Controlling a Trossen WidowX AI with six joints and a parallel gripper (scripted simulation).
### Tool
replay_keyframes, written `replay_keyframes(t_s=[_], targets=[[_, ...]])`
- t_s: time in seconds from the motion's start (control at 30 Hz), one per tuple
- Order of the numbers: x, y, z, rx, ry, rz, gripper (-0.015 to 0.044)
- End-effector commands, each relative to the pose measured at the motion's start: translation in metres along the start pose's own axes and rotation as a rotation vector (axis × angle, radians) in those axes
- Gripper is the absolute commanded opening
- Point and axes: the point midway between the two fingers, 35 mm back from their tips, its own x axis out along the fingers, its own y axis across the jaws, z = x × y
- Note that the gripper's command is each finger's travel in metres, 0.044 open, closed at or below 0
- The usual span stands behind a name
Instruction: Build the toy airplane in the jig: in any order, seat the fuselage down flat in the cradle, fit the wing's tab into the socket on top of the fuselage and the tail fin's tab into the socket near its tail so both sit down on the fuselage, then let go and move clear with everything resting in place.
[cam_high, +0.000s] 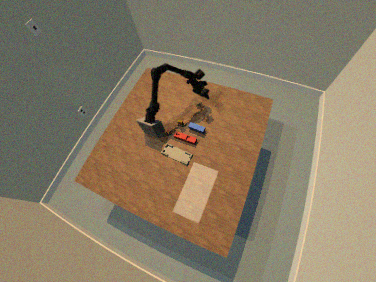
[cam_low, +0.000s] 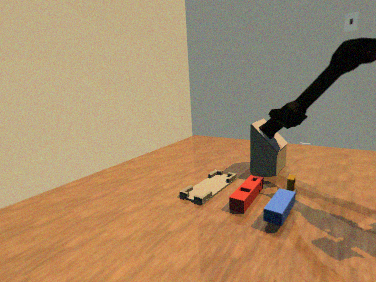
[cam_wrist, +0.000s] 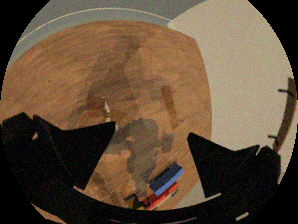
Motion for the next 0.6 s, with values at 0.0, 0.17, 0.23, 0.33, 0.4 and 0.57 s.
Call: replay_keyframes(t_s=[0.0, 0.17, 0.23, 0.33, 0.4, 0.57], targets=[[0.025, -0.038, -0.045, 0.033, 0.152, 0.002, 0.0440], [0.042, -0.094, -0.118, 0.150, 0.354, 0.032, 0.0440], [0.043, -0.112, -0.147, 0.215, 0.421, 0.054, 0.0440], [0.039, -0.136, -0.189, 0.330, 0.505, 0.097, 0.0440], [0.033, -0.149, -0.218, 0.424, 0.549, 0.132, 0.0440], [0.010, -0.169, -0.281, 0.697, 0.597, 0.234, 0.0440]])
